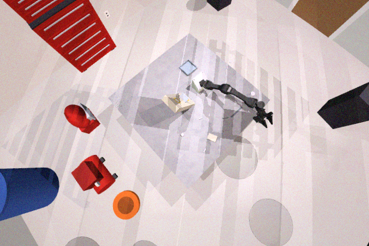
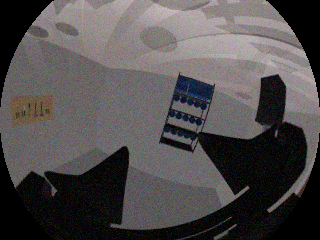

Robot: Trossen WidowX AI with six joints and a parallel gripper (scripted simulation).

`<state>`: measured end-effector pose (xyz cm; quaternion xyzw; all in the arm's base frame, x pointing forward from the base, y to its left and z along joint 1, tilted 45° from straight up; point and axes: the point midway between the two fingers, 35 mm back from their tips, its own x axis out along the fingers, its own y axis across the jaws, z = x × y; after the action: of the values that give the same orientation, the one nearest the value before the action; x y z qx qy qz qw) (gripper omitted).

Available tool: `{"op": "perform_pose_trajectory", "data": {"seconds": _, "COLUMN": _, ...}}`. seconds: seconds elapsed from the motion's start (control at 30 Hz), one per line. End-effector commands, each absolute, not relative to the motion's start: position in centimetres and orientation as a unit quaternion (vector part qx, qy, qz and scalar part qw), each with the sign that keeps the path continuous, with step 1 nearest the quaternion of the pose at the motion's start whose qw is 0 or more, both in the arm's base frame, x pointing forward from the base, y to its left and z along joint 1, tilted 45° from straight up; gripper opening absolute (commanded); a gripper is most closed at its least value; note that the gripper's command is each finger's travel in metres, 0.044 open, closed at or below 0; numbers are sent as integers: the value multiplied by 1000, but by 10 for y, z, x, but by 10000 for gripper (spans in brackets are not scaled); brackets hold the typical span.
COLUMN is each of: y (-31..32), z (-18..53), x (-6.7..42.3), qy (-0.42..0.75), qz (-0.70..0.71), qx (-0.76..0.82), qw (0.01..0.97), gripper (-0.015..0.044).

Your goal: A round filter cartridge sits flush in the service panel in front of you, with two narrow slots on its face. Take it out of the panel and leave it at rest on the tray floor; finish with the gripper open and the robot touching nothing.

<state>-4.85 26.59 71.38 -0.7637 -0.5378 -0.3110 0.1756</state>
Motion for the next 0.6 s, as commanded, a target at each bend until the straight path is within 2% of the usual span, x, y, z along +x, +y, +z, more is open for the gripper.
{"op": "perform_pose_trajectory", "data": {"seconds": 0.0, "y": 266, "z": 713, "x": -48, "qy": -537, "qz": -312, "qx": -764, "qw": 174, "gripper": 374}}
{"op": "perform_pose_trajectory", "data": {"seconds": 0.13, "y": 279, "z": 706, "x": -38, "qy": -523, "qz": -332, "qx": -773, "qw": 135, "gripper": 269}}
{"op": "perform_pose_trajectory", "data": {"seconds": 0.33, "y": 312, "z": 680, "x": 3, "qy": -477, "qz": -376, "qx": -794, "qw": 16, "gripper": 111}}
{"op": "perform_pose_trajectory", "data": {"seconds": 0.37, "y": 317, "z": 674, "x": 12, "qy": -468, "qz": -382, "qx": -797, "qw": -5, "gripper": 97}}
{"op": "perform_pose_trajectory", "data": {"seconds": 0.57, "y": 339, "z": 638, "x": 73, "qy": -422, "qz": -394, "qx": -806, "qw": -133, "gripper": 97}}
